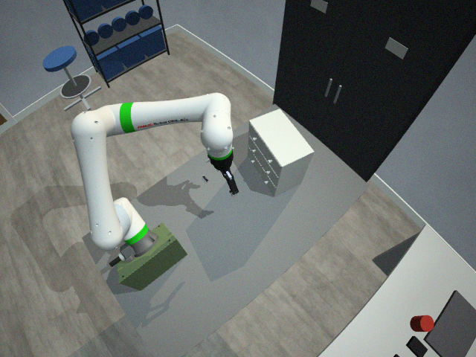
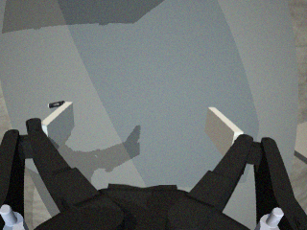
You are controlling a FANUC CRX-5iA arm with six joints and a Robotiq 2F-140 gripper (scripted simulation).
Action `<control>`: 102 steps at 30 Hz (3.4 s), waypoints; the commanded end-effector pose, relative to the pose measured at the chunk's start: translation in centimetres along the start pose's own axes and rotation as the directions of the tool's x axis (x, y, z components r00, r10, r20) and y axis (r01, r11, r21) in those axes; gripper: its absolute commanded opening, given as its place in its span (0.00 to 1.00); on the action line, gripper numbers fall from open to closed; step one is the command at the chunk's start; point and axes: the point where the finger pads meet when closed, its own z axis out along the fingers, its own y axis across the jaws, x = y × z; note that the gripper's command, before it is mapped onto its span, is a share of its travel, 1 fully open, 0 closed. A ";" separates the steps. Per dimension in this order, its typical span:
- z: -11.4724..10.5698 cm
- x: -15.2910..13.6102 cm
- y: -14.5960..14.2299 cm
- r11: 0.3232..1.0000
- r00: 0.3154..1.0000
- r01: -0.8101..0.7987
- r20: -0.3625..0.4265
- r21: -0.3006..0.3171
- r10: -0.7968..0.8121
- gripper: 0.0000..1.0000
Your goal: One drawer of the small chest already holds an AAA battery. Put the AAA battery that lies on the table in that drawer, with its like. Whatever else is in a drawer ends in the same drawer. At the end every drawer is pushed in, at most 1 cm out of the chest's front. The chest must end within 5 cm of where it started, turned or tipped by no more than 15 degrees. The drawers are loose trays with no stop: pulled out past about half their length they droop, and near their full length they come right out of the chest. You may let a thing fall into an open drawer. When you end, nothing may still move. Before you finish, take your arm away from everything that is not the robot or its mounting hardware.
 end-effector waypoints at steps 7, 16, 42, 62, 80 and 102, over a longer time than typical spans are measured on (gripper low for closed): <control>1.4 1.3 0.0 1.000 0.987 -0.001 -0.159 0.000 0.001 1.00; 4.2 3.8 0.0 1.000 0.886 0.000 -0.465 0.000 0.000 1.00; 9.0 8.0 0.0 1.000 0.519 0.000 -0.855 0.001 0.001 1.00; 10.1 9.0 0.0 1.000 0.408 0.000 -0.913 0.000 0.000 1.00; 10.1 9.0 0.1 1.000 0.406 -0.001 -0.914 0.000 0.000 0.20; 12.5 10.3 0.1 1.000 0.406 -0.001 -0.914 0.000 0.000 0.20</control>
